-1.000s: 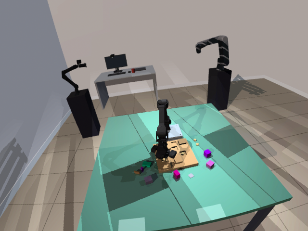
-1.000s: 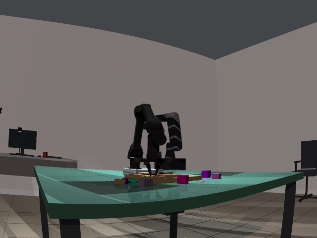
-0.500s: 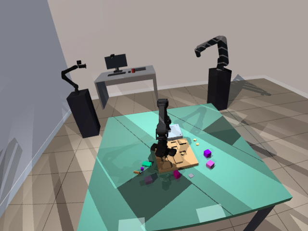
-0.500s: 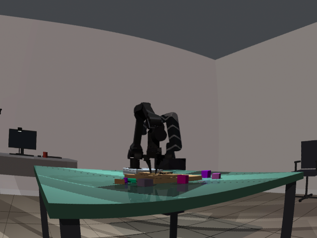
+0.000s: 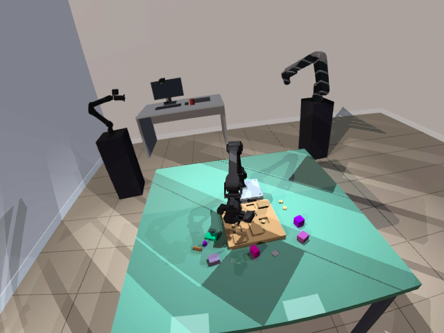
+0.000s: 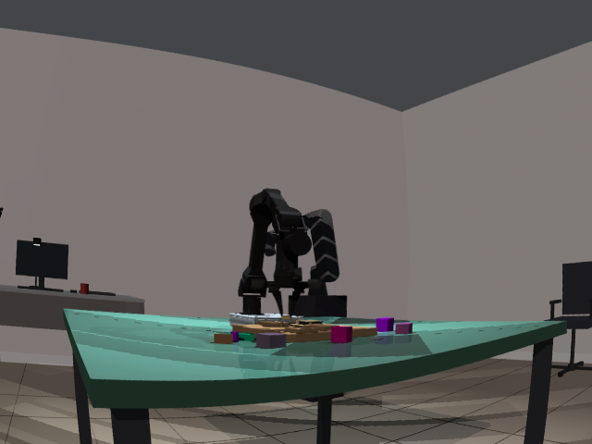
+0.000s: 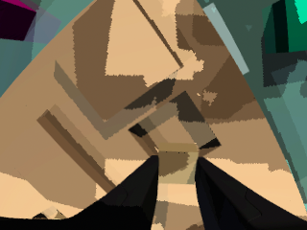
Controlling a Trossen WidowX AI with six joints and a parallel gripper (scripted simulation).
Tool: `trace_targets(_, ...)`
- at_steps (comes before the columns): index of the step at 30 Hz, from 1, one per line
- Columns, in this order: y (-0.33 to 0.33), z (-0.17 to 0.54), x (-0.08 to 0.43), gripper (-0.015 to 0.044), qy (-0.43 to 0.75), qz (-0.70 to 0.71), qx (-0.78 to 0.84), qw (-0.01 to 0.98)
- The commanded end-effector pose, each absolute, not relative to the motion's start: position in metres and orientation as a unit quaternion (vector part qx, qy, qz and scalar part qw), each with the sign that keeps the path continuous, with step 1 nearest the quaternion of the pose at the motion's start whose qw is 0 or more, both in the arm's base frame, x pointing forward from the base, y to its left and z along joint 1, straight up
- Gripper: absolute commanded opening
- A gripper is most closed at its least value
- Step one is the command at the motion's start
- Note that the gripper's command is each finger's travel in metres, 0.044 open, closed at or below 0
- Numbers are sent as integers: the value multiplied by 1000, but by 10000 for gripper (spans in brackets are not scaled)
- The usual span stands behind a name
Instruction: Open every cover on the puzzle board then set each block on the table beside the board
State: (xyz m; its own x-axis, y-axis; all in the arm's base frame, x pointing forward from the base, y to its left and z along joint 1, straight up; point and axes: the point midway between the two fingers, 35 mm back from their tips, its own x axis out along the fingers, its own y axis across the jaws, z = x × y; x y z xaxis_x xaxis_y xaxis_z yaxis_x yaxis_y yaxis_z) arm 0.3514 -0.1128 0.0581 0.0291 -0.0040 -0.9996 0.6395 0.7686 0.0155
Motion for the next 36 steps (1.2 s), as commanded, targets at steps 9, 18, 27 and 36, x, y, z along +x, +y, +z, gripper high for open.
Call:
trace_targets(9, -113, 85, 352, 80, 654, -240, 242, 676)
trace_targets(18, -113, 108, 350, 80, 654, -240, 242, 676)
trace_targets(27, -136, 110, 338, 80, 654, -240, 242, 675)
trace_targets(36, -166, 110, 319, 80, 654, -241, 241, 675)
